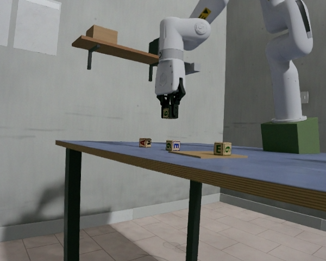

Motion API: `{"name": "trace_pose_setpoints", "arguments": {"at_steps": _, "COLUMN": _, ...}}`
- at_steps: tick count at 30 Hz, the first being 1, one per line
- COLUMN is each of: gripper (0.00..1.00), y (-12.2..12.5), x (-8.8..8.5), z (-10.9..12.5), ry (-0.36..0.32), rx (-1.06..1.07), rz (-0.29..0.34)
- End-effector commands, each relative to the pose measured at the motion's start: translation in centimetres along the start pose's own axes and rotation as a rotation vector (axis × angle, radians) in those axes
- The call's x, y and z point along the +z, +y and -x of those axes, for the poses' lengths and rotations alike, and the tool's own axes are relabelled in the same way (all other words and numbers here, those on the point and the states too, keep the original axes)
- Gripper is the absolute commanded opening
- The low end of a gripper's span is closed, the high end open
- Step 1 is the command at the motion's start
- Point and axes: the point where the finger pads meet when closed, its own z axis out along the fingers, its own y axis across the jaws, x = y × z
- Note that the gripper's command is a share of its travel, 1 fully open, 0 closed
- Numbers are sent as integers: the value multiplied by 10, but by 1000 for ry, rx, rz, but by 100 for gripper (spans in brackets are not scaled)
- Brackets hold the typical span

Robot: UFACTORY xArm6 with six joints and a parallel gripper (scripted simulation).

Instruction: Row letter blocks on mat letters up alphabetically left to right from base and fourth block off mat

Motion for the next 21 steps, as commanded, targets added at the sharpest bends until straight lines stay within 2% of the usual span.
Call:
{"name": "trace_pose_setpoints", "arguments": {"at_steps": 1, "gripper": 28, "y": 14, "x": -2, "z": 4, "ry": -8, "rx": -139, "rz": 4}}
{"name": "trace_pose_setpoints", "arguments": {"at_steps": 8, "gripper": 28, "y": 36, "x": -3, "z": 8, "ry": -10, "rx": -358, "rz": 2}}
{"name": "trace_pose_setpoints", "arguments": {"at_steps": 10, "gripper": 28, "y": 36, "x": -3, "z": 8, "ry": -10, "rx": -358, "rz": 2}}
{"name": "trace_pose_setpoints", "arguments": {"at_steps": 11, "gripper": 28, "y": 46, "x": -4, "z": 9, "ry": -12, "rx": -450, "rz": 1}}
{"name": "trace_pose_setpoints", "arguments": {"at_steps": 21, "gripper": 28, "y": 76, "x": -5, "z": 11, "ry": -16, "rx": -742, "rz": -2}}
